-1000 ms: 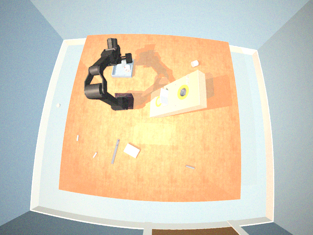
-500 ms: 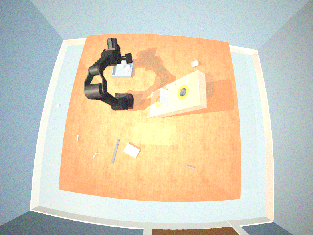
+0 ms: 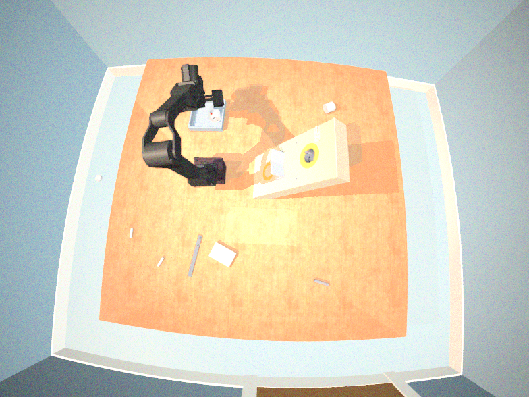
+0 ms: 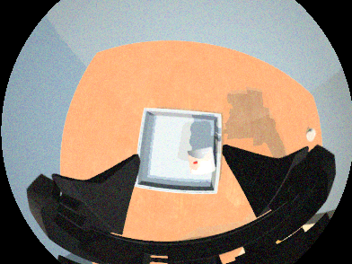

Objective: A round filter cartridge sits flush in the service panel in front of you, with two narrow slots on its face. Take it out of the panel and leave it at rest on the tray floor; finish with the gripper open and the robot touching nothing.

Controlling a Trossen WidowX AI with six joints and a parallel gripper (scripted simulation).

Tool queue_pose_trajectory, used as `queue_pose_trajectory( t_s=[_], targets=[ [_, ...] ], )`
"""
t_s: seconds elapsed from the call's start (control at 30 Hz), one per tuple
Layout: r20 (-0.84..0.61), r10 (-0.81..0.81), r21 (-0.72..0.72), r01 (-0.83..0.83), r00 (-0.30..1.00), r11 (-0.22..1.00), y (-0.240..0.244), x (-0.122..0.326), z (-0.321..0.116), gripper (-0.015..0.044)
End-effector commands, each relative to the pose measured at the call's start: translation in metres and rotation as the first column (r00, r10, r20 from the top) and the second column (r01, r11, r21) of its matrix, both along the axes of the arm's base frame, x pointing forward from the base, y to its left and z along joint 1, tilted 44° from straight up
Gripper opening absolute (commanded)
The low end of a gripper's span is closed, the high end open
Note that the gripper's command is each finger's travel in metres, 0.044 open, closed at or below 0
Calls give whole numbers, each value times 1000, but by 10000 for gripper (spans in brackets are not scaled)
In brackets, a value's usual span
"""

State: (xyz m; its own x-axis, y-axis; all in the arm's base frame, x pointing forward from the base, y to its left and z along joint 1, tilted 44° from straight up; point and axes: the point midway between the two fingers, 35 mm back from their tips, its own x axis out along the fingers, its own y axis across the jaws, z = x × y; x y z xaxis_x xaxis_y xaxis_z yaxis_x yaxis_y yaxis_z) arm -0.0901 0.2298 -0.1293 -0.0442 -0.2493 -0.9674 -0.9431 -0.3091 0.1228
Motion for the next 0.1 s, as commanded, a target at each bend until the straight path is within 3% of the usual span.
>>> queue_pose_trajectory(
  t_s=[0.0,0.07],
  targets=[
    [0,-1,-1,1,1000,1000,0,0,0,440],
    [0,-1,-1,1,1000,1000,0,0,0,440]
  ],
)
